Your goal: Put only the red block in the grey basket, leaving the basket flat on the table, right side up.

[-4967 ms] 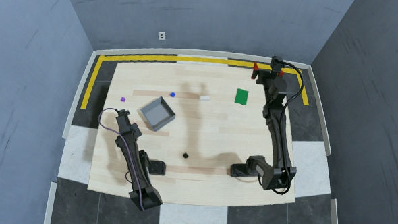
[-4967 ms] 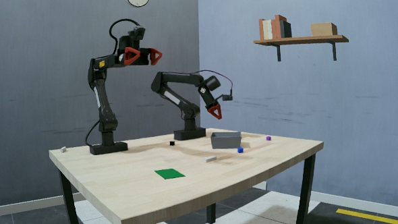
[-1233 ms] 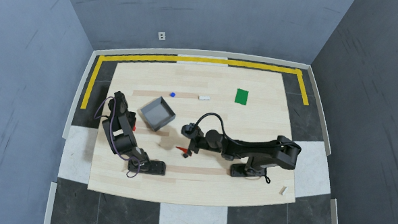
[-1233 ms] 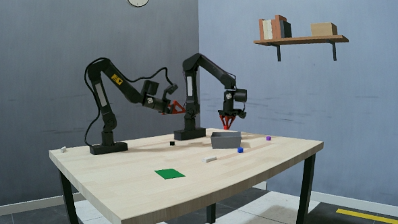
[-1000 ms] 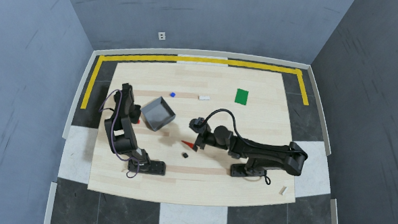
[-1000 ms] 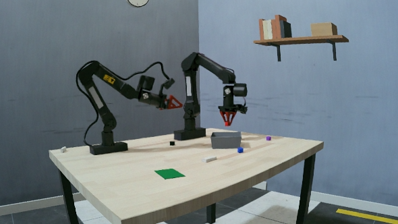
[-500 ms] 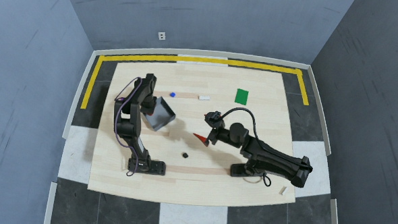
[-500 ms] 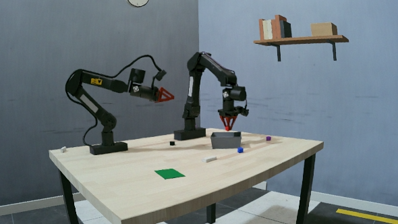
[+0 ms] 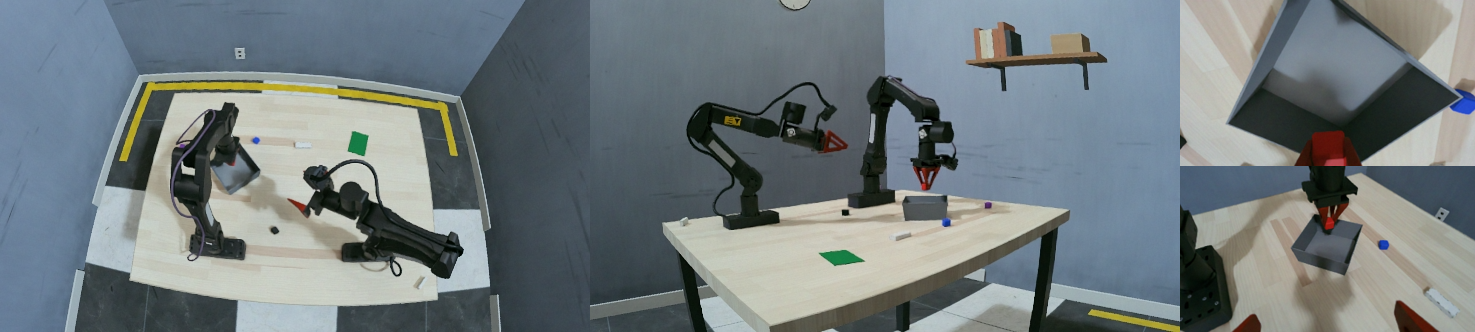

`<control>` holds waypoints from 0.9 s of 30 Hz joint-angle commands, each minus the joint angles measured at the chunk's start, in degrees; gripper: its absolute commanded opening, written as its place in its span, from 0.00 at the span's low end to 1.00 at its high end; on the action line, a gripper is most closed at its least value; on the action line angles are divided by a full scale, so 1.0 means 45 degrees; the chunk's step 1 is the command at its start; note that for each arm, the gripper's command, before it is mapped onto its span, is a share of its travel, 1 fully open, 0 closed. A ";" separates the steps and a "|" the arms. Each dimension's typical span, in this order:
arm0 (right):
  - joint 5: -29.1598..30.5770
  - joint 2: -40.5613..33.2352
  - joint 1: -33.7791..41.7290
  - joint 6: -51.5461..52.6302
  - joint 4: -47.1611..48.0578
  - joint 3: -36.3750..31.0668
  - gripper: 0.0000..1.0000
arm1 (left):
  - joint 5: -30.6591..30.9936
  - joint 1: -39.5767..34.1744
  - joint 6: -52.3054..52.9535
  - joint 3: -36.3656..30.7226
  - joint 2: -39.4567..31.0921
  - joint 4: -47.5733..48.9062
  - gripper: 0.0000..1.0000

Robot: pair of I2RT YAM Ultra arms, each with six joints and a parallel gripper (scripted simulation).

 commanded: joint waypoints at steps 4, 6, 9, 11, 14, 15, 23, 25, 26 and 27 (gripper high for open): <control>-0.0037 -0.0331 -0.0143 -0.0034 -0.0107 0.0334 1.00 | -0.0024 0.0077 -0.0101 -0.0416 0.0197 0.0983 0.16; -0.0037 -0.0331 -0.0143 -0.0034 -0.0107 0.0334 1.00 | -0.0023 0.0035 -0.0196 -0.0849 0.0349 0.1548 0.16; -0.0037 -0.0331 -0.0143 -0.0034 -0.0107 0.0334 1.00 | -0.0023 0.0029 -0.0184 -0.1394 0.0619 0.2355 0.16; -0.0037 -0.0332 -0.0143 -0.0034 -0.0107 0.0334 1.00 | -0.0022 0.0025 -0.0172 -0.1675 0.0815 0.2835 0.16; -0.0037 -0.0332 -0.0143 -0.0034 -0.0107 0.0334 1.00 | -0.0021 0.0018 -0.0175 -0.1903 0.0999 0.3249 0.16; -0.0037 -0.0332 -0.0143 -0.0034 -0.0107 0.0334 1.00 | -0.0021 0.0018 -0.0175 -0.1903 0.0999 0.3249 0.16; -0.0037 -0.0332 -0.0143 -0.0034 -0.0107 0.0334 1.00 | -0.0022 -0.0033 -0.0197 -0.2532 0.1424 0.4329 0.16; -0.0037 -0.0332 -0.0143 -0.0034 -0.0107 0.0334 1.00 | -0.0022 -0.0044 -0.0199 -0.2618 0.1470 0.4465 0.16; -0.0037 -0.0332 -0.0143 -0.0034 -0.0107 0.0334 1.00 | -0.0022 -0.0050 -0.0200 -0.2652 0.1386 0.4525 0.16; -0.0037 -0.0332 -0.0143 -0.0034 -0.0107 0.0334 1.00 | -0.0021 -0.0055 -0.0200 -0.2692 0.1393 0.4583 0.16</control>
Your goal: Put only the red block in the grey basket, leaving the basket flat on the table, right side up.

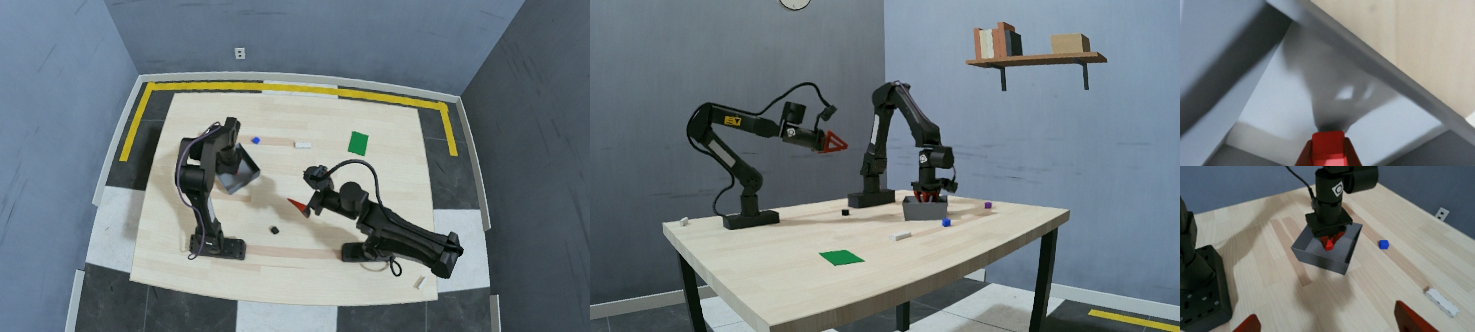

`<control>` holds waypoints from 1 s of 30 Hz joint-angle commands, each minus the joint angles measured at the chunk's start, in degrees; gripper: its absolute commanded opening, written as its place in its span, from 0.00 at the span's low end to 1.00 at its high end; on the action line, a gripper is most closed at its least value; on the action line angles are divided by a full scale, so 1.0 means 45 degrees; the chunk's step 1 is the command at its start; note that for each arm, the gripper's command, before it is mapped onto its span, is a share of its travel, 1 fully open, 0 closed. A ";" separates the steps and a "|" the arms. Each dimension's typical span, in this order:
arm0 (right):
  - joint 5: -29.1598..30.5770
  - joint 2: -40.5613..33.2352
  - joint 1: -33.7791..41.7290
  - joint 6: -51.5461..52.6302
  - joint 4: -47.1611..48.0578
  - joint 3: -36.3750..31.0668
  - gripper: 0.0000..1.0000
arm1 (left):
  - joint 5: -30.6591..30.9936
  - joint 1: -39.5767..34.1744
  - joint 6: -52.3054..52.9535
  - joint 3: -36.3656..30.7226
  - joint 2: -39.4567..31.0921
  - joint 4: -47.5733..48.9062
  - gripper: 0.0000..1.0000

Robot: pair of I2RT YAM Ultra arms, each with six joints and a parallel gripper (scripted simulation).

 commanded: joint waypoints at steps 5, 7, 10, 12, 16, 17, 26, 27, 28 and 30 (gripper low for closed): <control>-0.0037 -0.0332 -0.0143 -0.0034 -0.0088 0.0334 1.00 | -0.0056 -0.0130 -0.0085 -0.0304 -0.0087 0.0640 0.16; -0.0037 -0.0332 -0.0143 -0.0034 -0.0088 0.0334 1.00 | -0.0057 -0.0130 -0.0075 -0.0358 0.0074 0.0744 0.16; -0.0037 -0.0332 -0.0143 -0.0034 -0.0088 0.0334 1.00 | -0.0058 -0.0130 -0.0075 -0.0377 0.0039 0.0799 0.16; -0.0037 -0.0332 -0.0143 -0.0034 -0.0088 0.0334 1.00 | -0.0057 -0.0131 -0.0076 -0.0376 -0.0005 0.0803 0.16; -0.0037 -0.0332 -0.0143 -0.0034 -0.0088 0.0334 1.00 | -0.0058 -0.0130 -0.0075 -0.0377 -0.0006 0.0719 0.16; -0.0037 -0.0332 -0.0143 -0.0034 -0.0088 0.0334 1.00 | -0.0058 -0.0130 -0.0075 -0.0377 -0.0006 0.0714 0.16; -0.0037 -0.0332 -0.0143 -0.0034 -0.0088 0.0334 1.00 | -0.0065 0.0143 0.0132 -0.0632 -0.0842 0.0676 0.46; -0.0037 -0.0332 -0.0143 -0.0034 -0.0088 0.0334 1.00 | -0.0063 0.0180 0.0154 -0.0485 -0.0941 0.0458 0.46; -0.0037 -0.0332 -0.0143 -0.0034 -0.0088 0.0334 1.00 | -0.0062 0.0195 0.0164 -0.0406 -0.1057 0.0280 0.46; -0.0037 -0.0332 -0.0143 -0.0034 -0.0088 0.0334 1.00 | -0.0063 0.0198 0.0168 -0.0060 -0.1295 -0.0145 0.46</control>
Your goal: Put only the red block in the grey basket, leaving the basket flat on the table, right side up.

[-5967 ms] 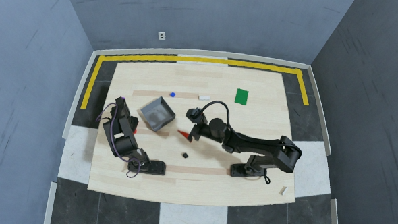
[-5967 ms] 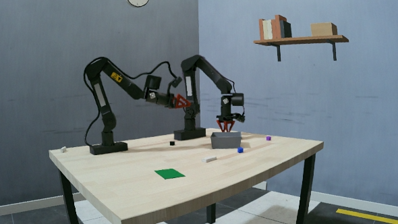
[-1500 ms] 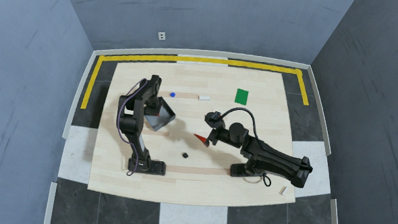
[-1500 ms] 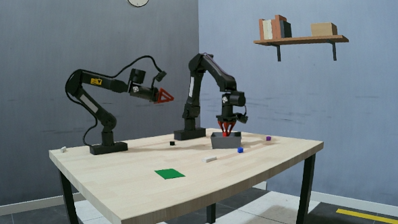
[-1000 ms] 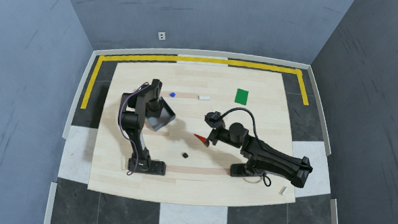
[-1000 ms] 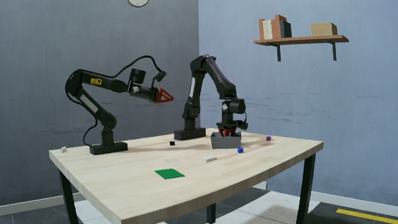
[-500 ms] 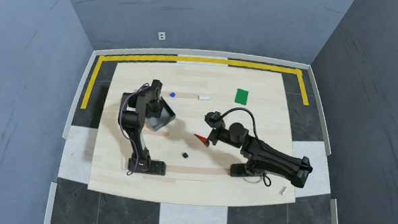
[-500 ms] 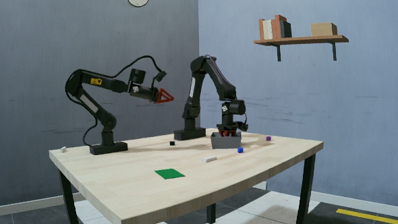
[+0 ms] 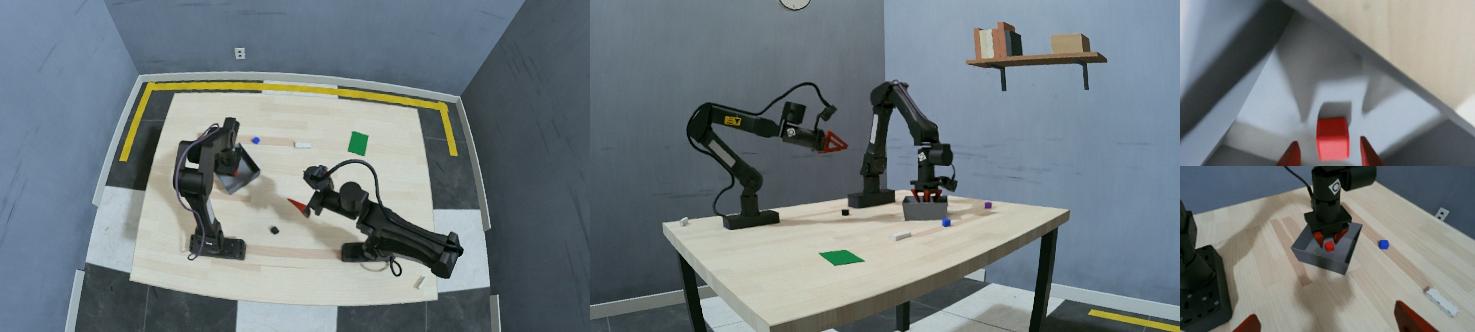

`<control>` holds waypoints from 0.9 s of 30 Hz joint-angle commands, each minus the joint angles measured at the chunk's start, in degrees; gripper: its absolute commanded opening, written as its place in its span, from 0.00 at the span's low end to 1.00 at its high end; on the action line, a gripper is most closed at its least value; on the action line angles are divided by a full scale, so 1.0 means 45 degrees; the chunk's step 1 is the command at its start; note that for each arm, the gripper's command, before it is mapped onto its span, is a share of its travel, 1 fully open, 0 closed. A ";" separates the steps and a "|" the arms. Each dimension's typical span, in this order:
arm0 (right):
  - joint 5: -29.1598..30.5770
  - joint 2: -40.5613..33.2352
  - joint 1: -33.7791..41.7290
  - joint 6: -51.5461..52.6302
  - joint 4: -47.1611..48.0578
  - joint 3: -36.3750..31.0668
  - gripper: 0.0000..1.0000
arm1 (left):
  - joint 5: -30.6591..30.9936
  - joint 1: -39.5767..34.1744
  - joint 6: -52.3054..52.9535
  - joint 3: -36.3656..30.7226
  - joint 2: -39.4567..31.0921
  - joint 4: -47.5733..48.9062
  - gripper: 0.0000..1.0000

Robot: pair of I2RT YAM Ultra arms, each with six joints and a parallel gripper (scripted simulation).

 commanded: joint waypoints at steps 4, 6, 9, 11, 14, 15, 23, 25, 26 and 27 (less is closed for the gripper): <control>-0.0037 -0.0332 -0.0143 -0.0034 -0.0088 0.0329 1.00 | -0.0105 0.0155 0.0042 0.1196 -0.0772 -0.1360 0.65; -0.0037 -0.0332 -0.0143 -0.0034 -0.0088 0.0329 1.00 | -0.0094 0.0172 0.0064 0.1703 -0.1076 -0.2139 0.65; -0.0037 -0.0332 -0.0143 -0.0034 -0.0088 0.0329 1.00 | -0.0092 0.0174 0.0077 0.1976 -0.1246 -0.2563 0.65; -0.0037 -0.0332 -0.0143 -0.0034 -0.0088 0.0329 1.00 | -0.0152 0.0181 0.0214 0.2463 -0.1353 -0.2994 0.76; -0.0037 -0.0332 -0.0143 -0.0034 -0.0088 0.0329 1.00 | -0.0472 0.0007 0.1161 0.2280 -0.1465 -0.2713 1.00; -0.0037 -0.0332 -0.0143 -0.0034 -0.0088 0.0329 1.00 | -0.0648 -0.0098 0.1692 0.2168 -0.1591 -0.2522 1.00; -0.0037 -0.0332 -0.0143 -0.0034 -0.0088 0.0329 1.00 | -0.1920 -0.1000 0.6469 -0.0153 -0.3874 -0.0877 1.00; -0.0037 -0.0332 -0.0143 -0.0034 -0.0088 0.0329 1.00 | -0.2000 -0.1088 0.7044 -0.0467 -0.4210 -0.0656 1.00; -0.0037 -0.0332 -0.0143 -0.0034 -0.0088 0.0329 1.00 | -0.2000 -0.1088 0.7044 -0.0467 -0.4210 -0.0656 1.00; -0.0037 -0.0332 -0.0143 -0.0034 -0.0088 0.0329 1.00 | -0.2015 -0.1050 0.7890 -0.0907 -0.4684 -0.0221 1.00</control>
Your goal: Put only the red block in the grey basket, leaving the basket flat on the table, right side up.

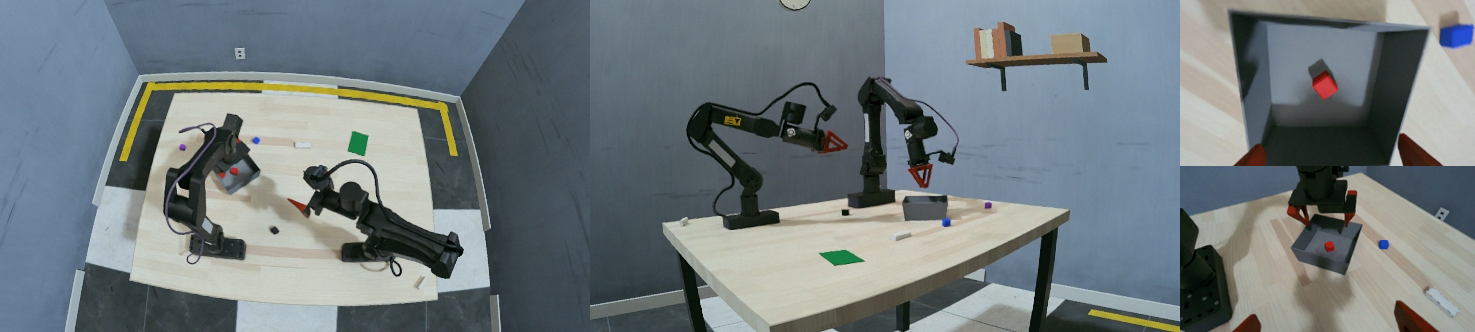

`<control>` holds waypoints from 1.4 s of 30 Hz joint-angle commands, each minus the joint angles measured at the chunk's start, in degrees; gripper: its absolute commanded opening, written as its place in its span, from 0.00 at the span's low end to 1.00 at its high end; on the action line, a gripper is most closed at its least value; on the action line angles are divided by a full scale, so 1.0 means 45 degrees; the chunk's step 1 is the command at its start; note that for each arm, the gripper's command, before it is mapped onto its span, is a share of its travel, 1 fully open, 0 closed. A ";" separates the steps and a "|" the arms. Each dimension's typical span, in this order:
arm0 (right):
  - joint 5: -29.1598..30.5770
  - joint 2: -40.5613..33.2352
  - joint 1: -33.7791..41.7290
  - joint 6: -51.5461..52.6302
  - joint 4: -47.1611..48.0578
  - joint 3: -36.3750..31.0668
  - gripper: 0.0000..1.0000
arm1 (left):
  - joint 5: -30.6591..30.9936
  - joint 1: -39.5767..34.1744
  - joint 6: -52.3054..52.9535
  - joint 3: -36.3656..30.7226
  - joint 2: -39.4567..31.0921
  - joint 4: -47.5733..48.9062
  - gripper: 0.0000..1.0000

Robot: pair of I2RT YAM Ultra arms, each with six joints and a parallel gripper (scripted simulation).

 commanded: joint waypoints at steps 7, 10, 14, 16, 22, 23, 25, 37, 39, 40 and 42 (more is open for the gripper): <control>-0.0037 -0.0332 -0.0143 -0.0034 -0.0088 0.0329 1.00 | -0.0525 -0.0327 0.6270 -0.2690 -0.3278 0.2346 1.00; -0.0037 -0.0332 -0.0143 -0.0034 -0.0088 0.0329 1.00 | -0.0319 -0.0255 0.8066 -0.3498 -0.4309 0.2813 1.00; -0.0037 -0.0332 -0.0143 -0.0034 -0.0088 0.0329 1.00 | 0.0174 -0.0028 1.0020 -0.4414 -0.5533 0.3287 1.00; -0.0037 -0.0332 -0.0143 -0.0034 -0.0088 0.0329 1.00 | 0.0174 -0.0028 1.0020 -0.4414 -0.5533 0.3287 1.00; -0.0037 -0.0332 -0.0143 -0.0034 -0.0088 0.0329 1.00 | 0.1045 0.0599 1.1740 -0.5193 -0.6664 0.3592 1.00; -0.0037 -0.0332 -0.0143 -0.0034 -0.0088 0.0329 1.00 | 0.1102 0.0674 1.1790 -0.5252 -0.6756 0.3599 1.00; -0.0037 -0.0332 -0.0143 -0.0034 -0.0088 0.0329 1.00 | 0.1070 0.0765 1.1662 -0.5284 -0.6800 0.3598 1.00; -0.0037 -0.0332 -0.0143 -0.0034 -0.0088 0.0329 1.00 | 0.1143 0.0802 1.1703 -0.5264 -0.6800 0.3616 1.00; -0.0037 -0.0332 -0.0143 -0.0034 -0.0088 0.0329 1.00 | 0.1144 0.0803 1.1703 -0.5264 -0.6799 0.3617 1.00; -0.0037 -0.0332 -0.0143 -0.0034 -0.0088 0.0329 1.00 | 0.1144 0.0803 1.1704 -0.5264 -0.6799 0.3617 1.00; -0.0037 -0.0332 -0.0143 -0.0034 -0.0088 0.0329 1.00 | 0.1151 0.0738 1.1706 -0.5159 -0.6680 0.3463 1.00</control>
